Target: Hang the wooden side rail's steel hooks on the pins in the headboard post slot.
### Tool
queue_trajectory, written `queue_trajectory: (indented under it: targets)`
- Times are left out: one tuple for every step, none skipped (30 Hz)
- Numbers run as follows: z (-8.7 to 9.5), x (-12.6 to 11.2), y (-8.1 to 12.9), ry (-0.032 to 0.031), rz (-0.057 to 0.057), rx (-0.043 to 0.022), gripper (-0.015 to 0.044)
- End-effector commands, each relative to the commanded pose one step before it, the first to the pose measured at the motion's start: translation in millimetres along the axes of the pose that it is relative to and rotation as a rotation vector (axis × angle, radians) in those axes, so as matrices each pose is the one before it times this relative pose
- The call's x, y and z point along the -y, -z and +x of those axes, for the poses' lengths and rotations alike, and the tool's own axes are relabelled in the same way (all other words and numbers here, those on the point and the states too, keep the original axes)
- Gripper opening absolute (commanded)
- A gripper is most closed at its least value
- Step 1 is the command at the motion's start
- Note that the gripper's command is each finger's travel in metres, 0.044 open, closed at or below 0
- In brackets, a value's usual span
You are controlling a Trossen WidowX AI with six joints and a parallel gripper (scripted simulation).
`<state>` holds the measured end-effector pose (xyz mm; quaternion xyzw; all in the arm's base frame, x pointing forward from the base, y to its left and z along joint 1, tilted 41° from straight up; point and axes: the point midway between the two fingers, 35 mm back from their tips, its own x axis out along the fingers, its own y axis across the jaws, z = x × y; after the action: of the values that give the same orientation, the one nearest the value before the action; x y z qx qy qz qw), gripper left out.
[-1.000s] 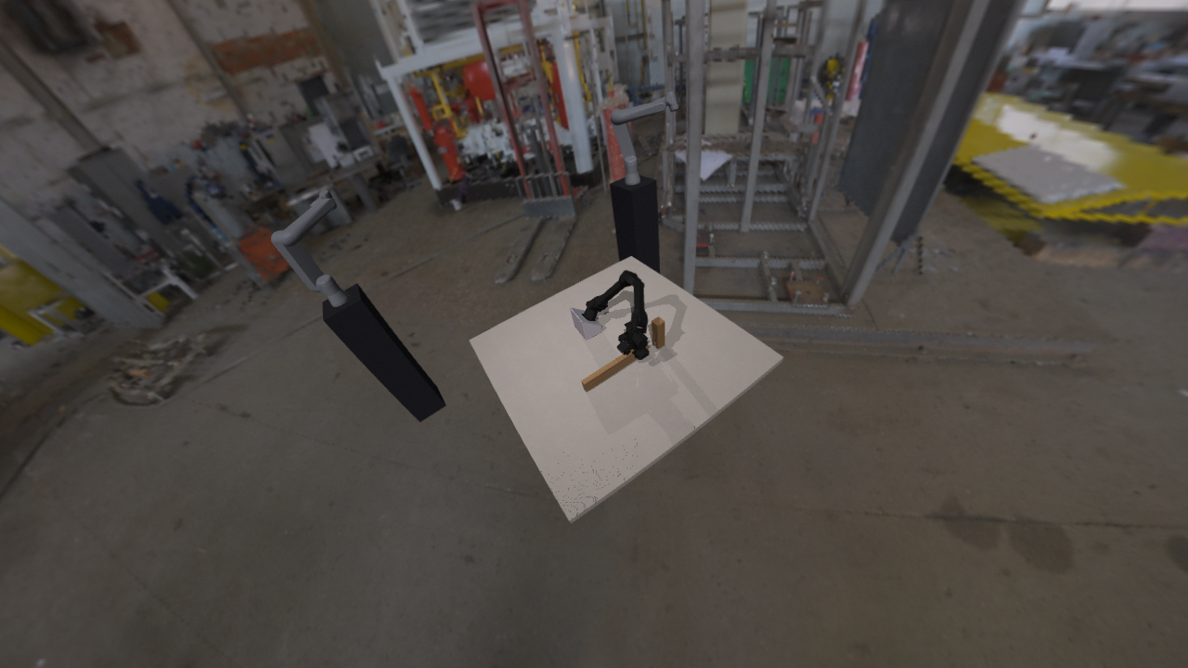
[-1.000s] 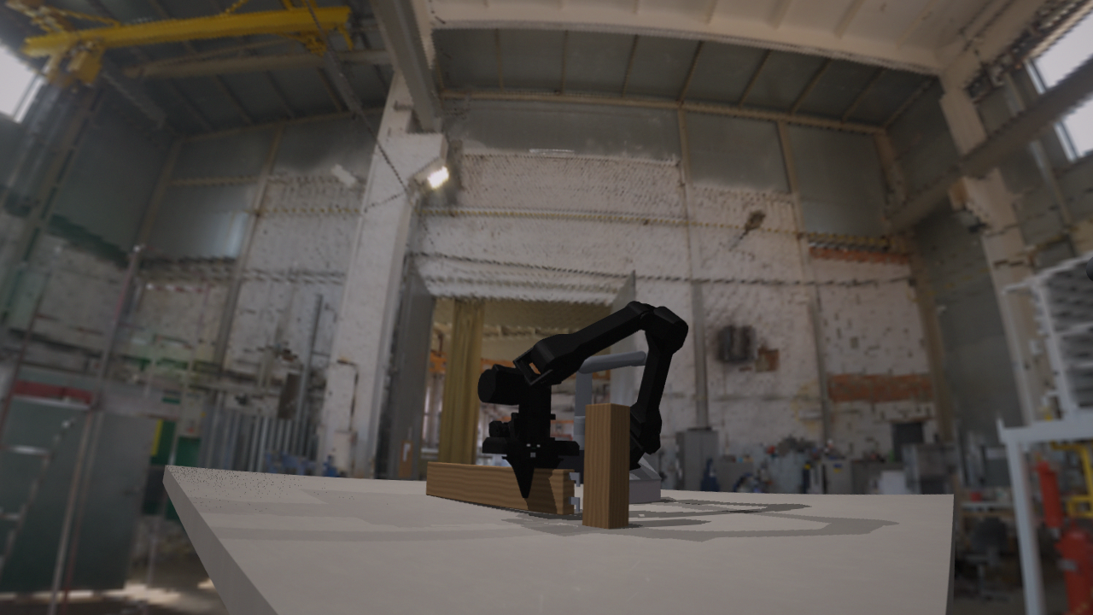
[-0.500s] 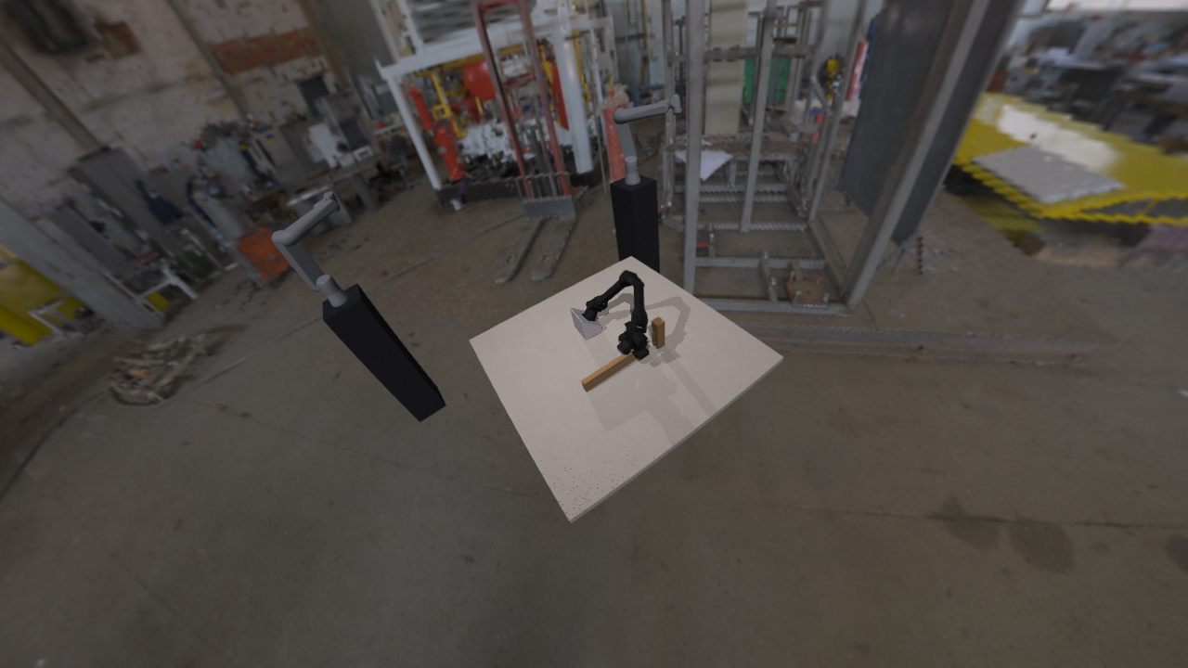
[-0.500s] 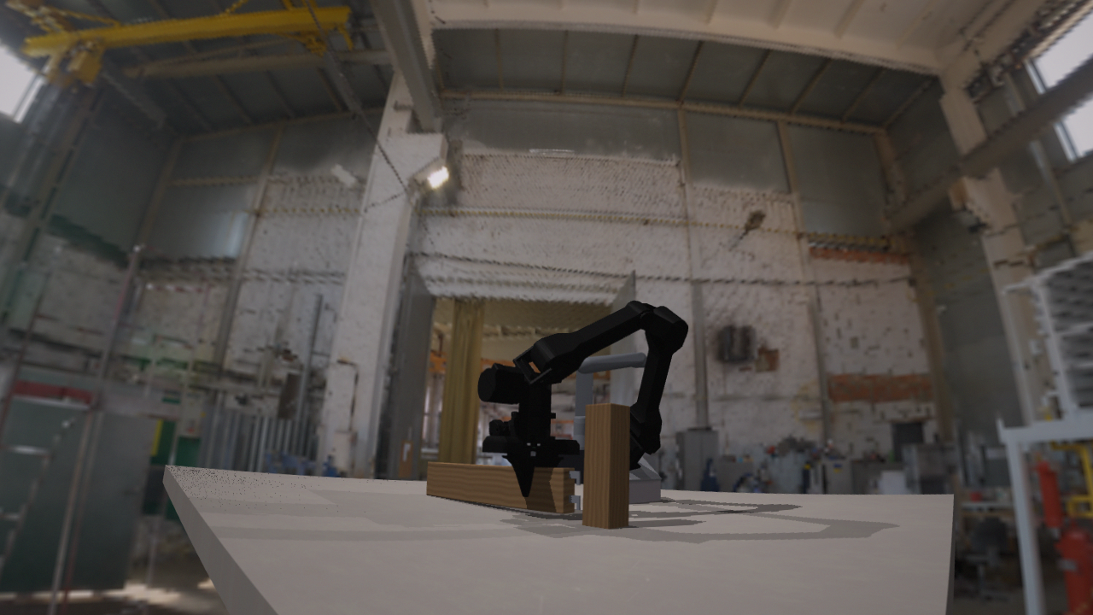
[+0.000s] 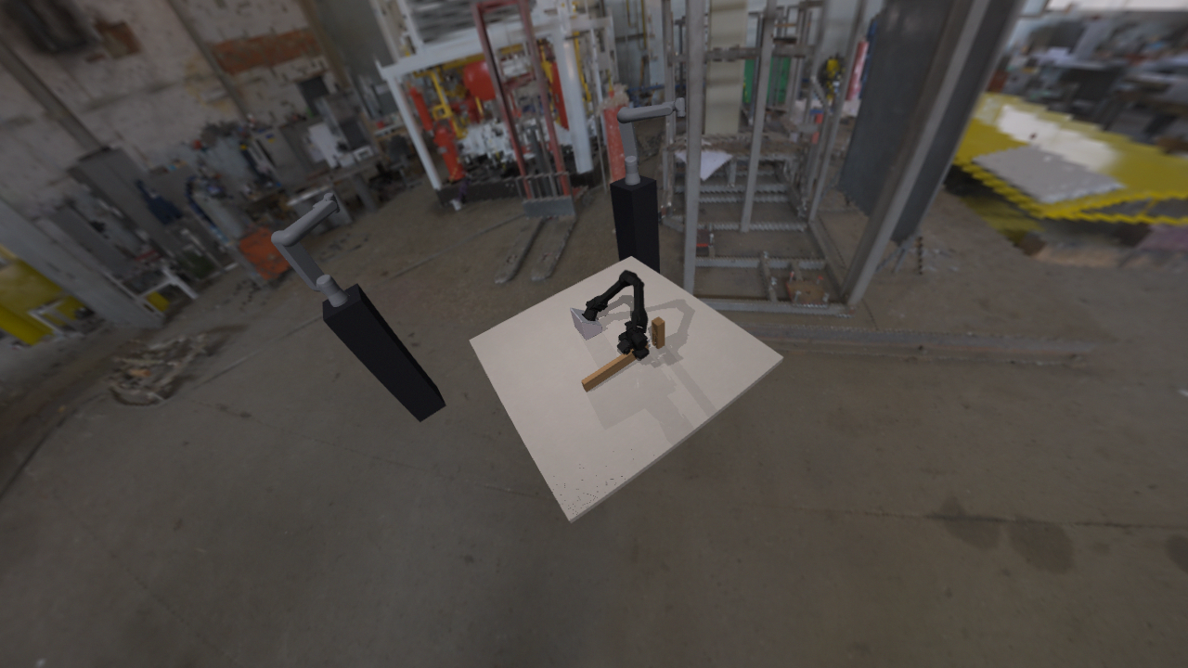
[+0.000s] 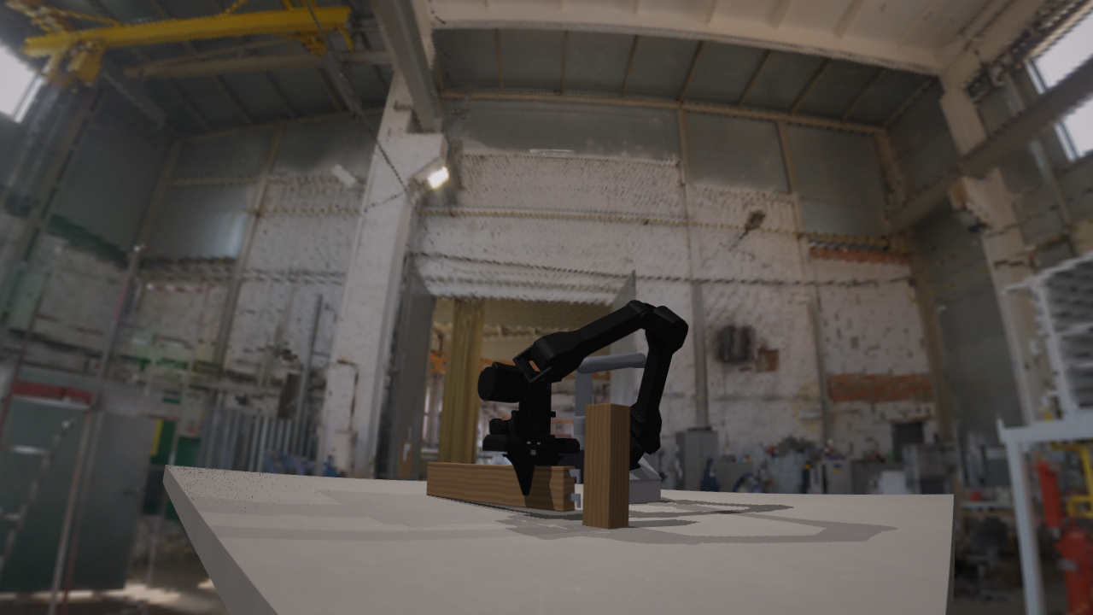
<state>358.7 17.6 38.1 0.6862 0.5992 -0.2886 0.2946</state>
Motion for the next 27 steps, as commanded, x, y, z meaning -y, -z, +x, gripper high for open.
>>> queue_trajectory:
  targets:
    - [-5.66, -2.77, 0.01, -0.01364, -0.0067, 0.00495, 0.0]
    - [-0.17, 0.0, 0.0, 0.0, 0.0, 0.00001, 0.0]
    - [-0.17, 0.0, 0.0, 0.0, 0.0, 0.00001, 0.0]
    - [-0.17, 0.0, 0.0, 0.0, 0.0, 0.00001, 0.0]
    - [-0.17, 0.0, 0.0, 0.0, 0.0, 0.00001, 0.0]
    - [-0.17, 0.0, 0.0, 0.0, 0.0, 0.00001, 0.0]
    - [-0.17, 0.0, 0.0, 0.0, 0.0, 0.00001, 0.0]
    - [-0.17, 0.0, 0.0, 0.0, 0.0, 0.00001, 0.0]
    - [-0.17, 0.0, 0.0, 0.0, 0.0, 0.00001, 0.0]
    - [-0.17, 0.0, 0.0, 0.0, 0.0, 0.00001, 0.0]
    - [-0.17, 0.0, 0.0, 0.0, 0.0, 0.00001, 0.0]
    - [-0.17, 0.0, 0.0, 0.0, 0.0, 0.00001, 0.0]
    - [-0.17, 0.0, 0.0, 0.0, 0.0, 0.00001, 0.0]
    - [-0.17, 0.0, 0.0, 0.0, 0.0, 0.00001, 0.0]
    - [-0.17, 0.0, 0.0, 0.0, 0.0, 0.00001, 0.0]
    - [-0.17, 0.0, 0.0, 0.0, 0.0, 0.00001, 0.0]
    - [-0.17, 0.0, 0.0, 0.0, 0.0, 0.00001, 0.0]
    - [-0.17, 0.0, 0.0, 0.0, 0.0, 0.00001, 0.0]
    - [-0.17, 0.0, 0.0, 0.0, 0.0, 0.00001, 0.0]
    - [-0.17, 0.0, 0.0, 0.0, 0.0, 0.00001, 0.0]
    - [-0.17, 0.0, 0.0, 0.0, 0.0, 0.00001, 0.0]
    - [-0.17, 0.0, 0.0, 0.0, 0.0, 0.00001, 0.0]
    - [-0.17, 0.0, 0.0, 0.0, 0.0, 0.00001, 0.0]
    - [-0.17, 0.0, 0.0, 0.0, 0.0, 0.00001, 0.0]
    - [-0.17, 0.0, 0.0, 0.0, 0.0, 0.00001, 0.0]
    - [-0.17, 0.0, 0.0, 0.0, 0.0, 0.00001, 0.0]
    - [-0.17, 0.0, 0.0, 0.0, 0.0, 0.00001, 0.0]
